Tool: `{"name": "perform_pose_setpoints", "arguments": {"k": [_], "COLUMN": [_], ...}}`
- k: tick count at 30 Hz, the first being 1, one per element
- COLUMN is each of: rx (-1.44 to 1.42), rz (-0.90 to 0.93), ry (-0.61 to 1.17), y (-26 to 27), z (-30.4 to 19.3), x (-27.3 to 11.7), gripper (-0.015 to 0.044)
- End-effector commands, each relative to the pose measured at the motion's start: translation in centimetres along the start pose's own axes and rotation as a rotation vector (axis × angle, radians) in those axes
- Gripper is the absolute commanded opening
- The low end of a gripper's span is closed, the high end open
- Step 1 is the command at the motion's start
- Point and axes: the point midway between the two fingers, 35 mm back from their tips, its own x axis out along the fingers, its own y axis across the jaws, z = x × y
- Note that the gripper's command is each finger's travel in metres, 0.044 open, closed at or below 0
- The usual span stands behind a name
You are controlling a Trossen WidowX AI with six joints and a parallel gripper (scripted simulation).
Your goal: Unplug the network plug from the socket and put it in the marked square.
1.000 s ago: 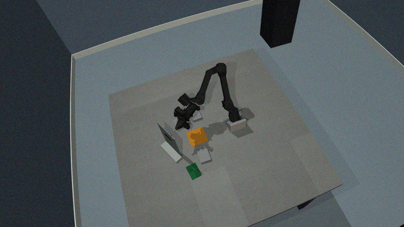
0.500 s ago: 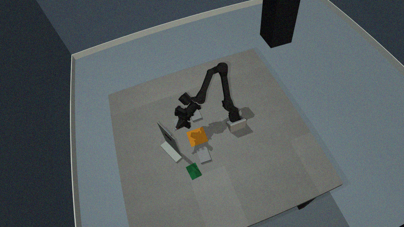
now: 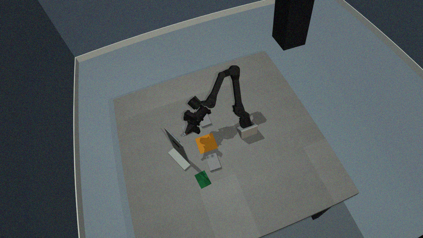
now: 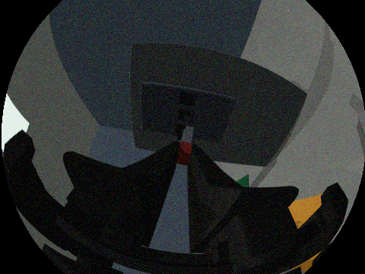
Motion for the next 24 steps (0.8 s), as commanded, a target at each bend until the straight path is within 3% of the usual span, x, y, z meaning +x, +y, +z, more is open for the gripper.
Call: {"name": "perform_pose_setpoints", "arguments": {"k": [1,24], "rx": [-0.003,0.0], "rz": [0.005,0.006], "ry": [0.005,0.006], "y": [0.1,6.1], "z": [-0.1,-1.7], "x": [-0.3,-2.1], "gripper": [0.0,0.0]}}
